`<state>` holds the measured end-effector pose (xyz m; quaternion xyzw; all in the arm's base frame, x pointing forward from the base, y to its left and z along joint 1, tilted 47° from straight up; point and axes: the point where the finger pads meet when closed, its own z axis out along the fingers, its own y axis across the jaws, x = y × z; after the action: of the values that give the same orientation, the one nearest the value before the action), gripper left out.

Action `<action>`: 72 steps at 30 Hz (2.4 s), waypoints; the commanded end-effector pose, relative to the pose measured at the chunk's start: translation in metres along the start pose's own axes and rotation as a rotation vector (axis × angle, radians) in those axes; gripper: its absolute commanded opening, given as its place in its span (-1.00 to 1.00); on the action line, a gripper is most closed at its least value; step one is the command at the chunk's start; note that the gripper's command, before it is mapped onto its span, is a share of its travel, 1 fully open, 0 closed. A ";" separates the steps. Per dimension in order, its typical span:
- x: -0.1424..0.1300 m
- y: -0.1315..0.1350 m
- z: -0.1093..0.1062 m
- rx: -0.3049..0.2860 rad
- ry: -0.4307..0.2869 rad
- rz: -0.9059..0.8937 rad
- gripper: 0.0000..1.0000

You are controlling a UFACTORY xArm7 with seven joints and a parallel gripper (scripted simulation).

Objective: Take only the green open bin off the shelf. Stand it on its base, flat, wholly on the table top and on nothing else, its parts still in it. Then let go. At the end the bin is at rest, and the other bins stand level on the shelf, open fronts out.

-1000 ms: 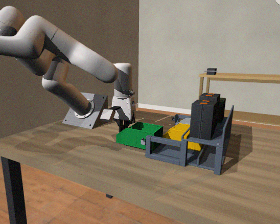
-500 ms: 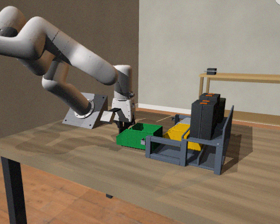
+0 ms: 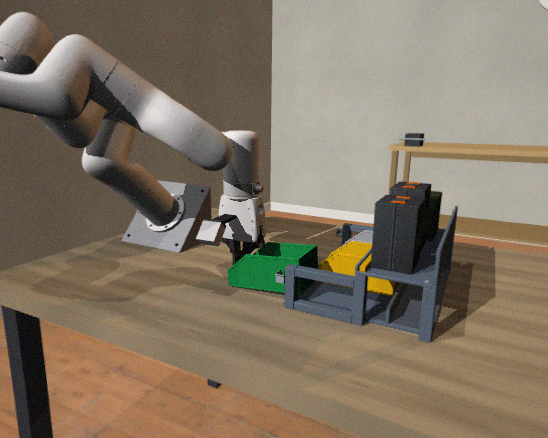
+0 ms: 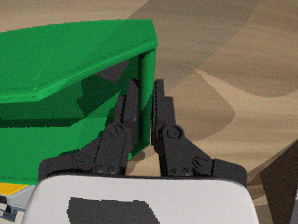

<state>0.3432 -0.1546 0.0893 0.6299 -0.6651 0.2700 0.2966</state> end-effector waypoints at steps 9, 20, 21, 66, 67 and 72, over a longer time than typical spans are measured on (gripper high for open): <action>-0.001 -0.002 -0.001 0.005 -0.001 0.000 -1.00; -0.001 -0.002 0.003 0.005 -0.001 0.000 -1.00; -0.001 -0.002 0.003 0.005 -0.001 0.000 -1.00; -0.001 -0.002 0.003 0.005 -0.001 0.000 1.00; -0.001 -0.002 0.003 0.005 -0.001 0.000 1.00; -0.001 -0.002 0.003 0.005 -0.001 0.000 1.00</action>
<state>0.3433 -0.1573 0.0867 0.6300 -0.6650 0.2703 0.2963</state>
